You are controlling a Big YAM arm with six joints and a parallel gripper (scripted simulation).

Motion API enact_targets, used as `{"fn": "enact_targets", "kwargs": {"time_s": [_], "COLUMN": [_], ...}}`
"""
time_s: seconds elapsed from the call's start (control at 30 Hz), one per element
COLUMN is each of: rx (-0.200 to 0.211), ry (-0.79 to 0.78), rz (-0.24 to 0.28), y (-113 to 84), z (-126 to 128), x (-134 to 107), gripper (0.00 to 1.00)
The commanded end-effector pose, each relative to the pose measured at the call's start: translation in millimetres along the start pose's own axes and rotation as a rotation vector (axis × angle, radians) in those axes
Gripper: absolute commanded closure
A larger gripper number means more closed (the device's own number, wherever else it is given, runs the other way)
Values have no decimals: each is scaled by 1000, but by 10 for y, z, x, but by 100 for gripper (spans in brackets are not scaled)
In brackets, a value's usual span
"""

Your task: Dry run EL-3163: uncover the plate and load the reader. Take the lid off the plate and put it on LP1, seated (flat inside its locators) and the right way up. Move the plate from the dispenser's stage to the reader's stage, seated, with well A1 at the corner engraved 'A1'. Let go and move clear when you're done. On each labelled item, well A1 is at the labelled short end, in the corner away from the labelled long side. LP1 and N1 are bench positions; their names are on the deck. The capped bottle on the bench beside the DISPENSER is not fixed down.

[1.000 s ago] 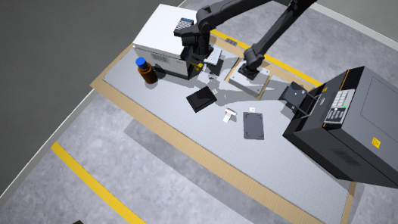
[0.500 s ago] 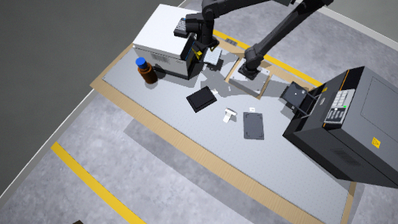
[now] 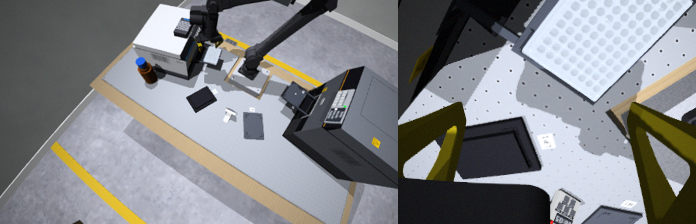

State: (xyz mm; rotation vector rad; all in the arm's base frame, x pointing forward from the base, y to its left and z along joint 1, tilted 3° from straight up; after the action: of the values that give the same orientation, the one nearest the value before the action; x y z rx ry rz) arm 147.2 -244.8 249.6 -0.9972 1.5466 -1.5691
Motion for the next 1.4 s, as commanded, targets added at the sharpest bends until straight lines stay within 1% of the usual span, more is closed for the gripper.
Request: {"fn": "enact_targets", "kwargs": {"time_s": [0.0, 0.07, 0.17, 0.2, 0.3, 0.37, 0.47, 0.53, 0.63, 0.67, 0.73, 0.87, 0.97, 1.1, 1.37], "rx": [-21, -16, -12, -11, -10, -3, -13, -20, -18, -23, -19, 2, -3, -8, -16], "ry": [125, 119, 205, 239, 329, 382, 463, 518, 516, 547, 610, 559, 540, 526, 540], "rz": [6, 8, 9, 7, -1, -8, -4, -1, 2, 4, 1, -8, -5, -3, 1], "y": [12, 11, -22, -26, -74, -108, -103, -73, -74, -75, -103, -111, -51, -30, 1], "z": [-119, -111, -228, -223, -359, -344, -475, -467, -481, -535, -625, -535, -498, -458, -496], "x": [38, 35, 95, 90, 147, 154, 187, 193, 198, 219, 243, 203, 186, 200, 257], "gripper": [0, 0, 0, 0, 0, 0, 0, 0, 0, 0, 0, 0, 0, 0, 0]}}
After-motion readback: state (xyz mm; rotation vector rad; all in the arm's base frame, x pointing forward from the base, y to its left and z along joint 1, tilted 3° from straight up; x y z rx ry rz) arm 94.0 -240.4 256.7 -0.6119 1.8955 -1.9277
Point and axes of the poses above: the point where the finger pads meet when closed, its own y axis out along the fingers, its own z axis across the jaws, x = y × z, the point moved 10 cm from there along -y, back along the fingers, and after that the axes turned 7 degrees about -y, right-handed, at the moved point
